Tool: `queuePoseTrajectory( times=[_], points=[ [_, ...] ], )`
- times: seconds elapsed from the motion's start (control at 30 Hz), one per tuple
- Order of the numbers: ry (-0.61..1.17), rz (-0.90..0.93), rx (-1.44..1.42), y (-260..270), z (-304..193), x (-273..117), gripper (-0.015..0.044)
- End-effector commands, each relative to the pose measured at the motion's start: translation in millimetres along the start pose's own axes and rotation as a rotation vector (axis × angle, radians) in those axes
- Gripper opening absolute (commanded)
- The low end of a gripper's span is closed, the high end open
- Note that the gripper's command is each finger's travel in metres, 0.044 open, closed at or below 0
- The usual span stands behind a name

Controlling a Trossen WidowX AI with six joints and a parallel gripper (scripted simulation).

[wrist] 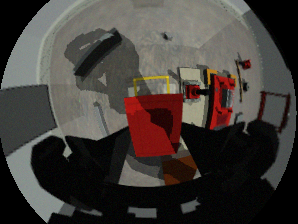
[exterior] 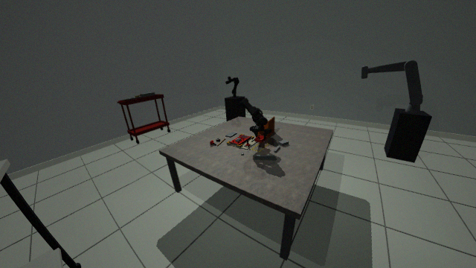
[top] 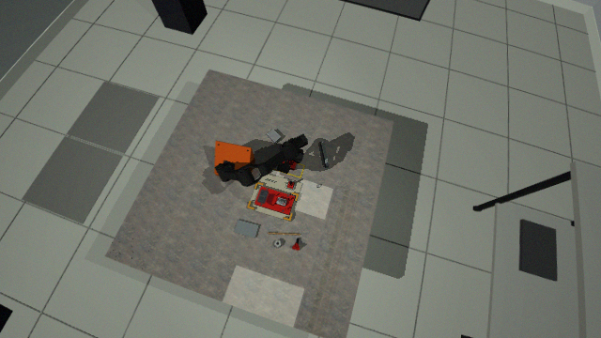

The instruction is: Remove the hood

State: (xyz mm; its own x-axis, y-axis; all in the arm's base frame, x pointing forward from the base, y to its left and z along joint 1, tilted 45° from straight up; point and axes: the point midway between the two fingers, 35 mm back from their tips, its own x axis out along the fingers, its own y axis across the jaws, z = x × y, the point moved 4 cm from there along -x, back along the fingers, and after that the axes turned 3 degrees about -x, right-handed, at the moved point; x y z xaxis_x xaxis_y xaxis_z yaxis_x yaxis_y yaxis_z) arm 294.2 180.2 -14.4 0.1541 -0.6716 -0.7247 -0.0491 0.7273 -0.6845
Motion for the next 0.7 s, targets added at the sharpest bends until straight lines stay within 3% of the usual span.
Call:
queuePoseTrajectory(
  times=[0.0,0.67],
  points=[
    [0.004,-0.008,-0.010,-0.6,-1.9,6.0,0.0000],
    [0.004,-0.009,-0.010,-1.4,-2.7,24.1,0.0000]
  ],
)
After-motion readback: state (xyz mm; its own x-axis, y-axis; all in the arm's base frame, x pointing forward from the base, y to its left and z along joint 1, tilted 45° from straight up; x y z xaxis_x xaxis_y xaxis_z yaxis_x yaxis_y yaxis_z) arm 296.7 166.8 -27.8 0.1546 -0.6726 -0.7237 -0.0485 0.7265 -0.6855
